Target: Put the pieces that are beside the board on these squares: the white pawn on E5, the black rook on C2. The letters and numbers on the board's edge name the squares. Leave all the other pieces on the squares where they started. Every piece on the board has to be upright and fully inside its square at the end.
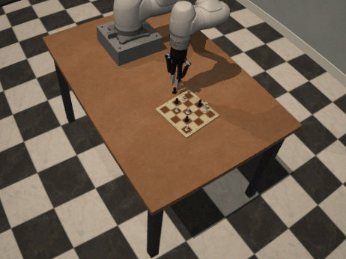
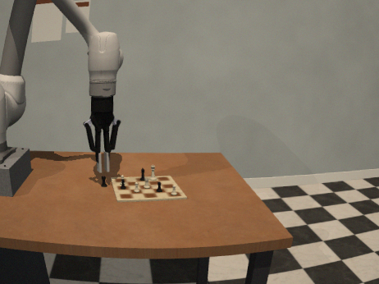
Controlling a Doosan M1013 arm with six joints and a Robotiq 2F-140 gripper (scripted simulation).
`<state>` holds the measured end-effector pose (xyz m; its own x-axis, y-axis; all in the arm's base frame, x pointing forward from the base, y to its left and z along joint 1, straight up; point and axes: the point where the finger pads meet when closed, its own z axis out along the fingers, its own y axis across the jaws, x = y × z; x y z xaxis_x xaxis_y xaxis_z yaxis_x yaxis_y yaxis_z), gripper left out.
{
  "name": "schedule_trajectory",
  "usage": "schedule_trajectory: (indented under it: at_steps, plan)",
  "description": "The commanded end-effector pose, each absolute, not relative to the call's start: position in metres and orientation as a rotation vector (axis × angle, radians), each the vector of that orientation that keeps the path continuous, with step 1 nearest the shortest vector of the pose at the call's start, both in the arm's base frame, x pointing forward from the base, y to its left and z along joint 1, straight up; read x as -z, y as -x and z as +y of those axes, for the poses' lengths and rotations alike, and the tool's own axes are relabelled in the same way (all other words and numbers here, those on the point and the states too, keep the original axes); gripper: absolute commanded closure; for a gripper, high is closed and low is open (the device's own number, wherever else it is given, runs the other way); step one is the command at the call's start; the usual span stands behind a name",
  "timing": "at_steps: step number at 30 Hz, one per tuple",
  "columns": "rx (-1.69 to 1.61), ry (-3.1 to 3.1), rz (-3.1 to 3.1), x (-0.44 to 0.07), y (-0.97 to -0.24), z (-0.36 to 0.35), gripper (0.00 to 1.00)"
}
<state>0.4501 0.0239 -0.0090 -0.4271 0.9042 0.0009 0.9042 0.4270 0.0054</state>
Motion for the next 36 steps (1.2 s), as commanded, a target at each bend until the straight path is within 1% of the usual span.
schedule_trajectory:
  at_steps: [1,36]
  plan:
    - [-0.008,-1.68,2.652,0.012,-0.4501,0.024,0.78]
    - [-0.008,-1.68,2.652,0.0211,-0.4502,0.0242,0.78]
